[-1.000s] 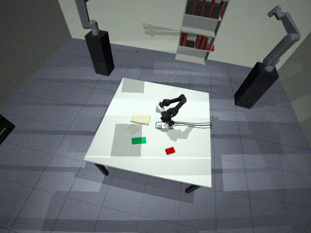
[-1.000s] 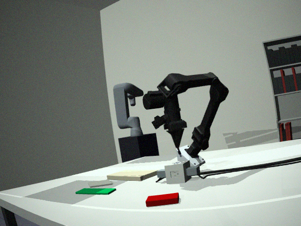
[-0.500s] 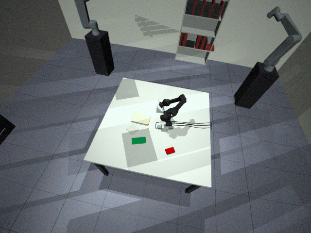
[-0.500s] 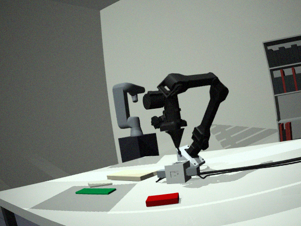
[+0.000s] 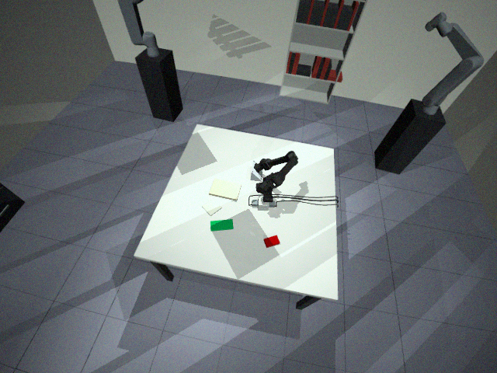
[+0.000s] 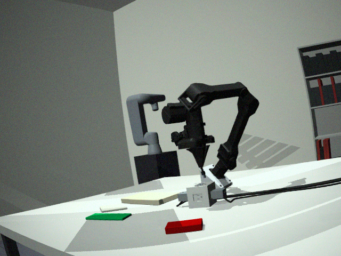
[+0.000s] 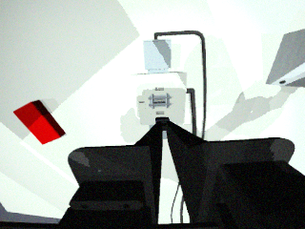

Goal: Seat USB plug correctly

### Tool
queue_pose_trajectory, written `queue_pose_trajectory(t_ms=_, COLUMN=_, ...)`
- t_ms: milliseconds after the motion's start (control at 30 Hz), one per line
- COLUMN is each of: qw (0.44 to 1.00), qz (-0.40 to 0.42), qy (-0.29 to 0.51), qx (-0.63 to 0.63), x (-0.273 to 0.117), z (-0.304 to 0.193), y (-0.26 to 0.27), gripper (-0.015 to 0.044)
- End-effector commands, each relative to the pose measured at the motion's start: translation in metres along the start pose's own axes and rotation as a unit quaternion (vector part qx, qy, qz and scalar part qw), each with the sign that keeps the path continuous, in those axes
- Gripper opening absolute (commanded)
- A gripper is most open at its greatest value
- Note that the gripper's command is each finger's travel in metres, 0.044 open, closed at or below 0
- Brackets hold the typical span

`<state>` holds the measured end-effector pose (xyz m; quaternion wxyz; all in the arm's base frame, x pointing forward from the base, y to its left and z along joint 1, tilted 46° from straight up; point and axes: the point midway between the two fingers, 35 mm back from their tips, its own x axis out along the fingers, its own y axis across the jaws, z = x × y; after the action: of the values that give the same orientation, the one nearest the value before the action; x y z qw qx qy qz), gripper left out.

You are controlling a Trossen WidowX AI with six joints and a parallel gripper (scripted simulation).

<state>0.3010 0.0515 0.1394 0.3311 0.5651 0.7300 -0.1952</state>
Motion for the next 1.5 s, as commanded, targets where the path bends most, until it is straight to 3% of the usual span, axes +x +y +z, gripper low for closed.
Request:
queue_pose_trajectory(t_ms=0, qw=1.000, qz=0.000, qy=0.000, qx=0.002, x=0.0001, z=0.0001, y=-0.0001, gripper=0.0000)
queue_pose_trajectory(t_ms=1467, qw=1.000, qz=0.000, qy=-0.026, qx=0.002, x=0.0048, z=0.0030, y=0.0002, gripper=0.0000)
